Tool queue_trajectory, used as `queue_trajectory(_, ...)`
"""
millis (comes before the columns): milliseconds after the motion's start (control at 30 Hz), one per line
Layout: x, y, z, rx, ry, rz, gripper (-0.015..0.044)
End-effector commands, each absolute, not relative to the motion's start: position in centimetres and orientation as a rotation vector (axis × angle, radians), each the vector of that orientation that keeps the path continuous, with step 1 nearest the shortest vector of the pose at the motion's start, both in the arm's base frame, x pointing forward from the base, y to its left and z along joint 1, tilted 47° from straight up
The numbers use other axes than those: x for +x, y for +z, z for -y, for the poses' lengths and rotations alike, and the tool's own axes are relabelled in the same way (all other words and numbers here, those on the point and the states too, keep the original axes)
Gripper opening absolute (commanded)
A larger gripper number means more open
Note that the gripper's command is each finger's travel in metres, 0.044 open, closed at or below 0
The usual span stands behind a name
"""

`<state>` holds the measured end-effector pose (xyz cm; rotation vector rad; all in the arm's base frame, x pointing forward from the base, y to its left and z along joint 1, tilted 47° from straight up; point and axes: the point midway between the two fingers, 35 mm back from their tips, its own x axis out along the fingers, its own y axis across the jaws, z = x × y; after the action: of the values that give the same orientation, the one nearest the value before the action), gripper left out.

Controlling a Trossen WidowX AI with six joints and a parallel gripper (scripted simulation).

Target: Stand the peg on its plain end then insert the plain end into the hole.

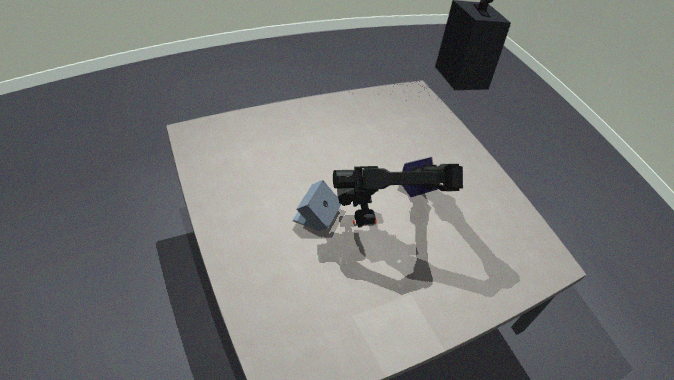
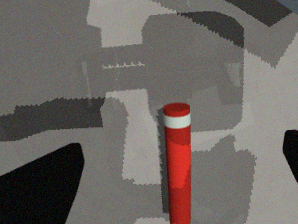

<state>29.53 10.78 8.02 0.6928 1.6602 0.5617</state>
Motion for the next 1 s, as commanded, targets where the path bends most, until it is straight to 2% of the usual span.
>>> queue_trajectory(0, 29.3, 7.5, -11.4, 0.699, 0.562, -1.663, 0.044)
queue_trajectory(533, 28.8, 6.1, -13.0, 0.701, 0.566, -1.664, 0.044)
queue_trajectory(967, 28.8, 6.1, -13.0, 0.701, 0.566, -1.664, 0.011)
